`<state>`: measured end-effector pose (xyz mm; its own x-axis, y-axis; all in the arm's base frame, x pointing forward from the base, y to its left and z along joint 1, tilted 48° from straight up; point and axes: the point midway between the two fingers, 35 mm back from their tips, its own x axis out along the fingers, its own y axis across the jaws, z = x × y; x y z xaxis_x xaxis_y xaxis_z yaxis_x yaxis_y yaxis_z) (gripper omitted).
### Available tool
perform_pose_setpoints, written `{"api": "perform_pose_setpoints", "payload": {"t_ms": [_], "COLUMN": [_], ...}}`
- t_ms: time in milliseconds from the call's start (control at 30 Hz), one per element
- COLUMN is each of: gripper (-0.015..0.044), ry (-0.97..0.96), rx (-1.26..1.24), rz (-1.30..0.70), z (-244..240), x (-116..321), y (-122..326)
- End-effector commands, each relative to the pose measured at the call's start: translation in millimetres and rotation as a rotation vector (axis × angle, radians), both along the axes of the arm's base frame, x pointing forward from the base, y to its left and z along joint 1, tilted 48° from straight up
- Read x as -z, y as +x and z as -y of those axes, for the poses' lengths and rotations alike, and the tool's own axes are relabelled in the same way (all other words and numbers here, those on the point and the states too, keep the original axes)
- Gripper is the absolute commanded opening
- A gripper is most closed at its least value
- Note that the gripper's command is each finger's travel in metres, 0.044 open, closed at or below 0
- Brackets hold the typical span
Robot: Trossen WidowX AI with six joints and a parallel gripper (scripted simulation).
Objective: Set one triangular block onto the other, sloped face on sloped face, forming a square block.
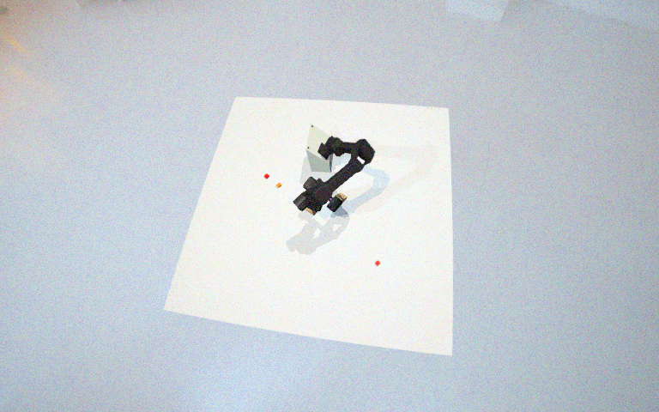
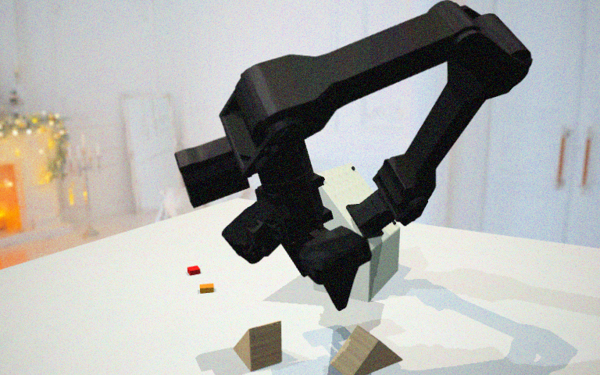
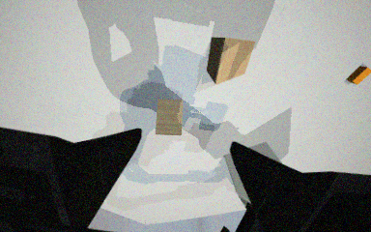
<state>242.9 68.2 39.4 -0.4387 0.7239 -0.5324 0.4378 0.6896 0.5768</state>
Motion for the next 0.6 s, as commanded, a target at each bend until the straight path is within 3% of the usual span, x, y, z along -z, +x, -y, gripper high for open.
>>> {"api": "perform_pose_setpoints", "payload": {"t_ms": [0, 200, 567], "gripper": [0.044, 0.044, 0.044], "ry": [0.093, 0.091, 0.097], "rx": [-0.08, -0.079, -0.08], "rz": [0.027, 0.028, 0.025], "z": [-18, -23, -93], "x": [-21, -18, 25], "y": [-10, -11, -49]}}
